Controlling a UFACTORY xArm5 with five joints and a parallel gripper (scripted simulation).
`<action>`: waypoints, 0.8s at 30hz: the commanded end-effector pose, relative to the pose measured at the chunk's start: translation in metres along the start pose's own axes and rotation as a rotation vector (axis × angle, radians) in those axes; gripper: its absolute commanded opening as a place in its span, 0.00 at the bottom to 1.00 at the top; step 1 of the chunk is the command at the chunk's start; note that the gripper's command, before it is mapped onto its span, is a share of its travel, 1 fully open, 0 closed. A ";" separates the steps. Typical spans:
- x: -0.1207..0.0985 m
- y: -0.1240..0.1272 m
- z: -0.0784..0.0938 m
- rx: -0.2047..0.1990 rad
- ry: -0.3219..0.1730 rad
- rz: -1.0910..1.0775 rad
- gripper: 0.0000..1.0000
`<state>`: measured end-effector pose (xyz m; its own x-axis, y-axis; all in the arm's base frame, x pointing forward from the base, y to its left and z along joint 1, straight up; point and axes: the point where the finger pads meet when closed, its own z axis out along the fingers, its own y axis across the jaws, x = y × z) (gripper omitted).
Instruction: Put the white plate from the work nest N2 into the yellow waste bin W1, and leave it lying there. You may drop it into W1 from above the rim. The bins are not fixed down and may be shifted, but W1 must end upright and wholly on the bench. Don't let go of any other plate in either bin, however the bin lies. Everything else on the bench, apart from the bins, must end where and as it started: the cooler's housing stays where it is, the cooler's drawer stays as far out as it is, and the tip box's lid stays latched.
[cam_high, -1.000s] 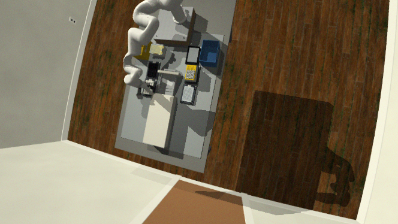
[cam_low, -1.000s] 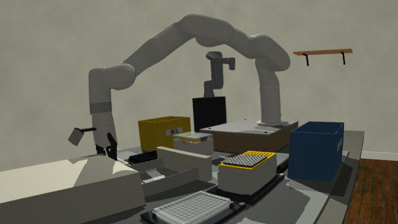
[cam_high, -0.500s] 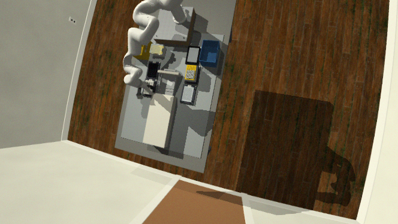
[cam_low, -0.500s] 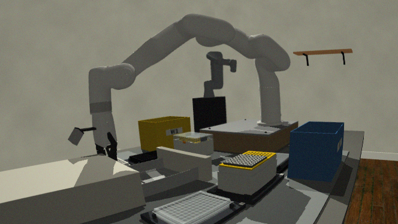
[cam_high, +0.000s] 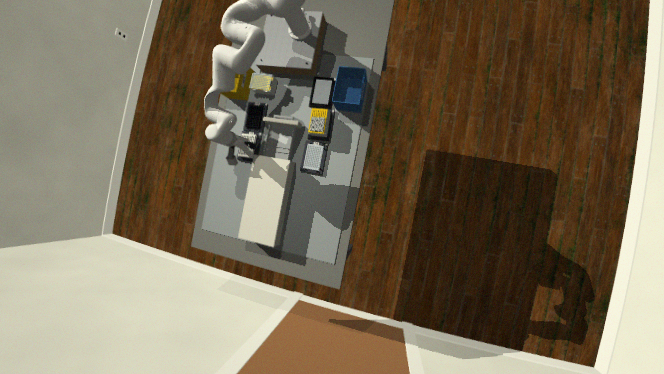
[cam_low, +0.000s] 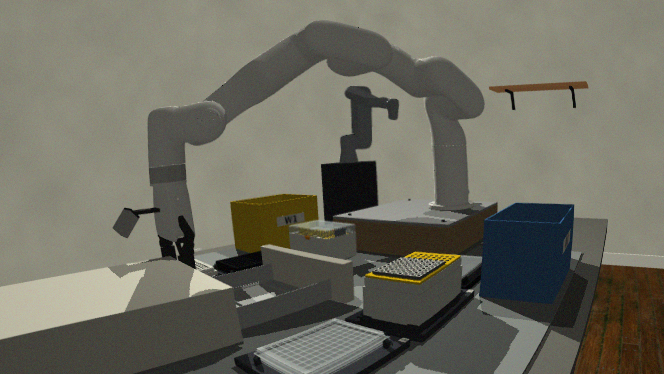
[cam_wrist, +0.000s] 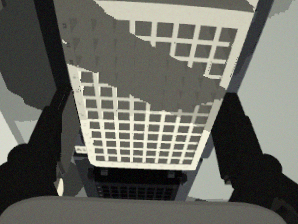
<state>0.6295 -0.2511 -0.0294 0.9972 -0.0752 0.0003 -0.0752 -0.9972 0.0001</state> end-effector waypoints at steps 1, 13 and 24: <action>0.002 0.001 -0.005 -0.002 0.005 0.000 0.00; 0.002 0.001 -0.012 -0.002 0.005 0.000 0.00; 0.002 0.001 -0.014 -0.002 0.005 0.000 0.00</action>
<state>0.6294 -0.2510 -0.0195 0.9972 -0.0752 -0.0001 -0.0752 -0.9972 0.0000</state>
